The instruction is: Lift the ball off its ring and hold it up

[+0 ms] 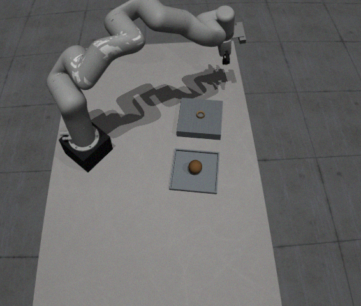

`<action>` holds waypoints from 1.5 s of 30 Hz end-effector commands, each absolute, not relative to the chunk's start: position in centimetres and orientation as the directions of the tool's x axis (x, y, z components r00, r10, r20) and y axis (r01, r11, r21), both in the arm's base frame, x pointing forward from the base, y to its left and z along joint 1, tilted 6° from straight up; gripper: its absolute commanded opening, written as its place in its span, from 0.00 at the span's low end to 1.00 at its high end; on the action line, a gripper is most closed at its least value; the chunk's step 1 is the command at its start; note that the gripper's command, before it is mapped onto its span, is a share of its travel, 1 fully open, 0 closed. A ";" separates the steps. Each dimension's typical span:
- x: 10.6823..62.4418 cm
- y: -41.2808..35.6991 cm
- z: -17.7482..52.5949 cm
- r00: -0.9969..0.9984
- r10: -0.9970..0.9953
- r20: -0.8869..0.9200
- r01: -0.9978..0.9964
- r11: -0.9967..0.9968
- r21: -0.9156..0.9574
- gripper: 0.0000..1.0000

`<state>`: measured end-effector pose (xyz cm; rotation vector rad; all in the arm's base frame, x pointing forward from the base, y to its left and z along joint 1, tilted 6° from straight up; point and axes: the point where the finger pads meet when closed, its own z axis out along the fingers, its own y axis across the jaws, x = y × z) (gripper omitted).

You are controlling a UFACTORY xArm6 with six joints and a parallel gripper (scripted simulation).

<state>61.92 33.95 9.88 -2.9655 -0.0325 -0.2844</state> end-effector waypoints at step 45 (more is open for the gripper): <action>43.5 -13.7 6.3 -0.215 -0.975 0.059 -0.973 0.209 -0.095 1.00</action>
